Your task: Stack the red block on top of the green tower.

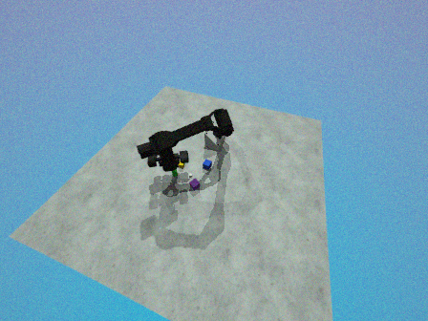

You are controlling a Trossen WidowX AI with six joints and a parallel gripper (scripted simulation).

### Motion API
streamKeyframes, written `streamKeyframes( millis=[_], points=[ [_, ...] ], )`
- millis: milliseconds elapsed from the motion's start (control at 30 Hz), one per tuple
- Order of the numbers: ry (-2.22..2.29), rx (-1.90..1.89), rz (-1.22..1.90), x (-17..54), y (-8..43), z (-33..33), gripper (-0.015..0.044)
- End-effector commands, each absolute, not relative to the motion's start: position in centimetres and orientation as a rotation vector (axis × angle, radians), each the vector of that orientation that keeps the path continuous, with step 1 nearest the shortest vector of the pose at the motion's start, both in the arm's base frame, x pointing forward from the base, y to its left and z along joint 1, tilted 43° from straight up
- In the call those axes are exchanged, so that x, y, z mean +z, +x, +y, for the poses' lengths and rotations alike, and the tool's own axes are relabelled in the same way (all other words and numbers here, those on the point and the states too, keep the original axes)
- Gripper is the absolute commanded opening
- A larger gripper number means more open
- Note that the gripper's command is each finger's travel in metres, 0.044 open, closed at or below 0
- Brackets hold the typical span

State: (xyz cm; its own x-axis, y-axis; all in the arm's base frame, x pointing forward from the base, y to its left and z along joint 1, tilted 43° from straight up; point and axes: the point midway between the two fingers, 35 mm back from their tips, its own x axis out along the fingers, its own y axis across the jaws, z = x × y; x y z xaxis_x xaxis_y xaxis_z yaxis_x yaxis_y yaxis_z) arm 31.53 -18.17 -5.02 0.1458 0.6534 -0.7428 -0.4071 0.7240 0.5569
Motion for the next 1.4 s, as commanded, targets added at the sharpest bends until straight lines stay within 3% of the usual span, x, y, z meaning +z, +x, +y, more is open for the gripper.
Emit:
streamKeyframes(
  millis=[0,1033,1367],
  points=[
    [0.255,0.779,1.204,-6.03,31.58,-16.97,0.0],
    [0.255,0.779,1.204,-5.75,31.53,-17.21,0.0],
    [0.252,0.782,1.206,-6.08,31.53,-16.93,0.0263]
  ],
)
